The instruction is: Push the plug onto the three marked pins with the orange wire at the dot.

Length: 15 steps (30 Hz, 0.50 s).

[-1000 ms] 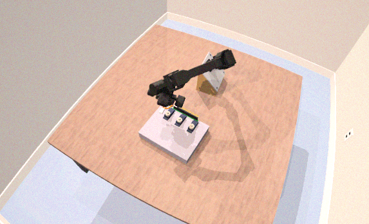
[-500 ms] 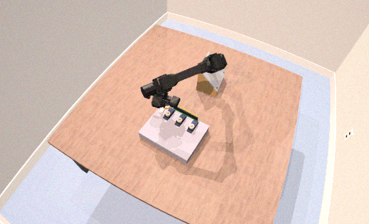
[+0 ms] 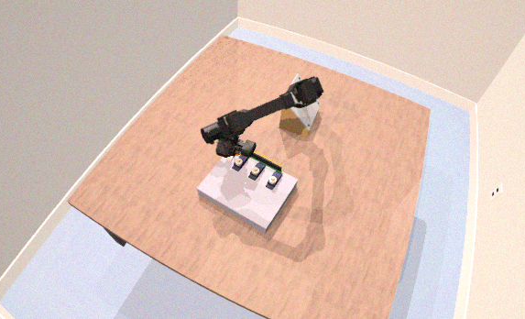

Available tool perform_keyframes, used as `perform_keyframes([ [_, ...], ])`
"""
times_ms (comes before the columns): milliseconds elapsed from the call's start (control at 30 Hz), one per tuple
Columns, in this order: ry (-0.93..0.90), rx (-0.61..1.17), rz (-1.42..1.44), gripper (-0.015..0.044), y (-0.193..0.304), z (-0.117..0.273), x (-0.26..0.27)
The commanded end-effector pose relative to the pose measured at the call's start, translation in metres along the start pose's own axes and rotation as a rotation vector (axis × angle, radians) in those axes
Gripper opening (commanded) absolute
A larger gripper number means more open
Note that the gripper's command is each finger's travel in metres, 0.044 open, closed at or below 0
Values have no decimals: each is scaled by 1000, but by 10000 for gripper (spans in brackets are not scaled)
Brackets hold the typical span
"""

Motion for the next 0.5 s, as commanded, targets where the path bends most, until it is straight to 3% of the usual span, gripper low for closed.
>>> perform_keyframes([
  [0,-6,-4,-7,115,1,-4,0],
  [100,-6,-4,-7,36,1,-4,0],
  [300,-5,-4,-7,0,1,-3,0],
  [467,-3,-4,-7,0,0,22,-1],
])
Point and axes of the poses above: the point midway between the two fingers, 35 mm back from their tips, its own z axis back along the fingers, its own x axis across the jaws, y = z × x, the point moved 9 cm from there along z, back along the fingers, and after that the axes turned 6 degrees about z, right-handed, at the moved point
